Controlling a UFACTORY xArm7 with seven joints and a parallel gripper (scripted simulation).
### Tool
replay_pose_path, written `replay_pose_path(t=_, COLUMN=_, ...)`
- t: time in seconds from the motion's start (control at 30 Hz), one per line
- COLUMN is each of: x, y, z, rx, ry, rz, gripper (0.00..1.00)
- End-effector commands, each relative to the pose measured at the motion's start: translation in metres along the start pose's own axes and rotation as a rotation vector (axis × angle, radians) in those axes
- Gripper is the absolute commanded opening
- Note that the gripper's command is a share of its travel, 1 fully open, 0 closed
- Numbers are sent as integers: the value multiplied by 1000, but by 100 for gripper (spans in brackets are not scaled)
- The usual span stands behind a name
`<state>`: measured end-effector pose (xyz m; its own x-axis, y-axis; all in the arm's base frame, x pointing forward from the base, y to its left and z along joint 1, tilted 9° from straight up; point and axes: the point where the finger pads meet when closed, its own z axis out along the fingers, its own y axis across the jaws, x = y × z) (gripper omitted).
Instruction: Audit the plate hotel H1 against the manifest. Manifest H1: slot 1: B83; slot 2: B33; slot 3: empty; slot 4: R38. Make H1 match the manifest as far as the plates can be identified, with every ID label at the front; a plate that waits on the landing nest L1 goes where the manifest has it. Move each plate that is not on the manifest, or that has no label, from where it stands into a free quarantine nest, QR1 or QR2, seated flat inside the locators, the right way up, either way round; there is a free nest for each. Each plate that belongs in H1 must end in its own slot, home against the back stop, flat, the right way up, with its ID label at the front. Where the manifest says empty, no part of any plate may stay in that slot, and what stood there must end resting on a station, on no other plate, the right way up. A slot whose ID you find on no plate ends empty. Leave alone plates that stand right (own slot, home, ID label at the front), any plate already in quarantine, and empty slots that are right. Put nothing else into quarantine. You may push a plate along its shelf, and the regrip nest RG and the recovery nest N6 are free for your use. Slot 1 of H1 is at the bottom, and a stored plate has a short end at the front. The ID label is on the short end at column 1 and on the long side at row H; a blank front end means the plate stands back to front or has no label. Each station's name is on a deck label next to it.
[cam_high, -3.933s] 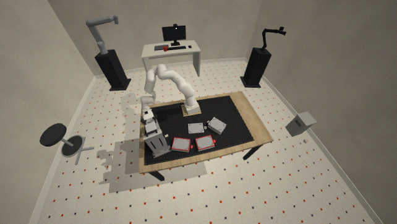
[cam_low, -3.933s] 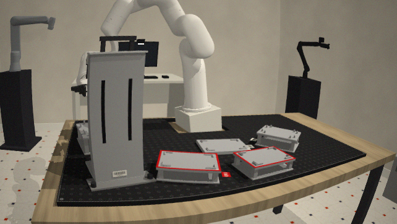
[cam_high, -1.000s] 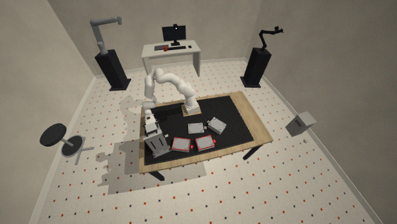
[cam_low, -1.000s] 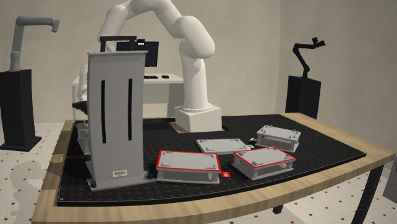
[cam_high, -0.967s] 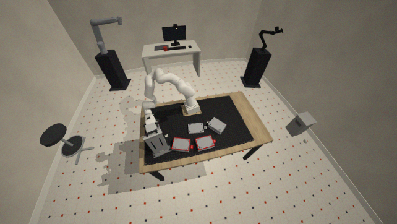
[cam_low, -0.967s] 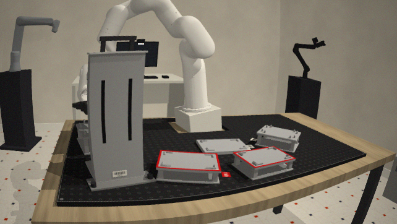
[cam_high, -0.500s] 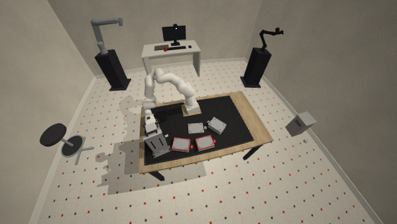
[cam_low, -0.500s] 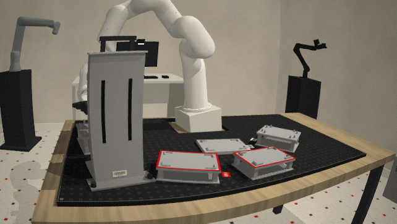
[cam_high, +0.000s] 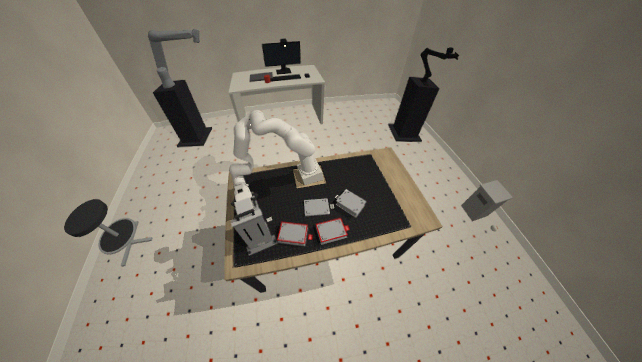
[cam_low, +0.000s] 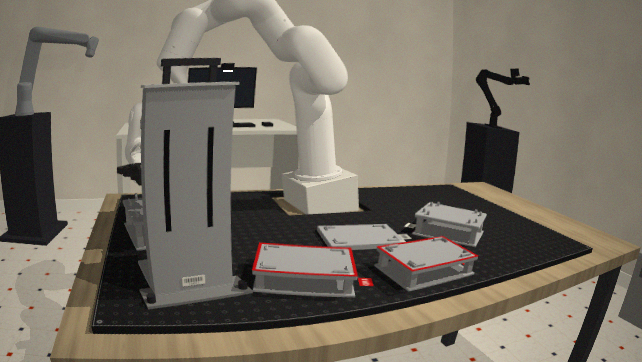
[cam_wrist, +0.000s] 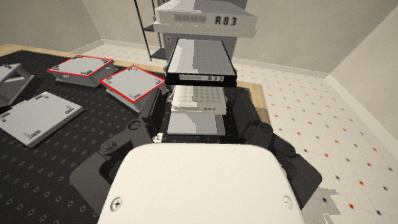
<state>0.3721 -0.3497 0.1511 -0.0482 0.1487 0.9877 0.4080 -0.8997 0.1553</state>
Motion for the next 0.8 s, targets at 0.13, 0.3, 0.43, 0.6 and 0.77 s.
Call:
replay_pose_path(t=0.13, x=1, y=1, z=-2, rx=0, ry=0, rz=-4, gripper=100)
replay_pose_path(t=0.3, x=1, y=1, z=-10, rx=0, ry=0, rz=-4, gripper=100)
replay_pose_path(t=0.43, x=1, y=1, z=-17, rx=0, ry=0, rz=-4, gripper=100)
replay_pose_path(t=0.6, x=1, y=1, z=-22, rx=0, ry=0, rz=-4, gripper=100)
replay_pose_path(t=0.77, x=1, y=1, z=-30, rx=0, ry=0, rz=-4, gripper=100)
